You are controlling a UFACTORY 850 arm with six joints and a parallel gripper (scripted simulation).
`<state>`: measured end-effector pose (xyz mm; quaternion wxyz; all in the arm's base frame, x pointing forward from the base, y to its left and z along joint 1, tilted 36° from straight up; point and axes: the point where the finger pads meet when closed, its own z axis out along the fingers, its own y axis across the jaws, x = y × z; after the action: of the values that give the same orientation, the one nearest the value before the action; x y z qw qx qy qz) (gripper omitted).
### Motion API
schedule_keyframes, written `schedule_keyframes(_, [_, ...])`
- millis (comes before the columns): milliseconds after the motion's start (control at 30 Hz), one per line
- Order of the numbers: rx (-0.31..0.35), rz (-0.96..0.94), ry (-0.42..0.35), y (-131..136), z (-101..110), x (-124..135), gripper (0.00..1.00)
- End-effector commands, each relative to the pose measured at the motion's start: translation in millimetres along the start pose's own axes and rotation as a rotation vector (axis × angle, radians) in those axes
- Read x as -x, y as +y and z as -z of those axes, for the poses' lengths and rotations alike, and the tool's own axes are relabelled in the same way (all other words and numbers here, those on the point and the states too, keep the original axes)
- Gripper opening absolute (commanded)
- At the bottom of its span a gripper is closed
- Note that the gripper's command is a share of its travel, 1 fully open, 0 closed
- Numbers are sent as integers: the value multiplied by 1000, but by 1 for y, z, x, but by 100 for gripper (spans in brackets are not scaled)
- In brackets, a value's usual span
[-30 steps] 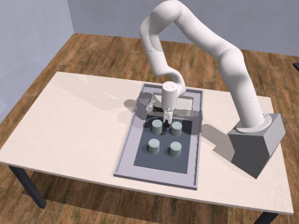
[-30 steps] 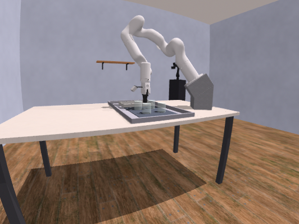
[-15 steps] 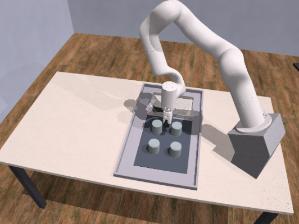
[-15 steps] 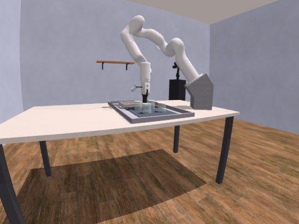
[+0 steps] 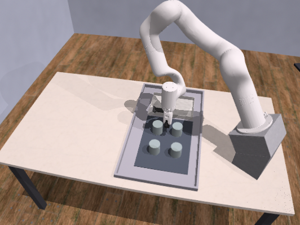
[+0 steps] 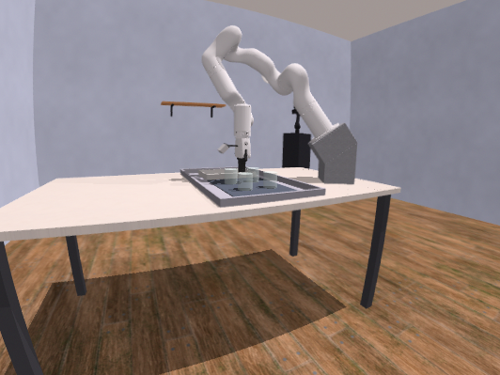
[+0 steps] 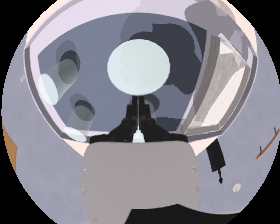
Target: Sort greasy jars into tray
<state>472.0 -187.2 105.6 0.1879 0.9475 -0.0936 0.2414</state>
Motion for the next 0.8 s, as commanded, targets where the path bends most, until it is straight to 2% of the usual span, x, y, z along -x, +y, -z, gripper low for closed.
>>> schedule_keyframes(0, [0,0,1,0,0,-1,0])
schedule_keyframes(767, [0,0,1,0,0,-4,0])
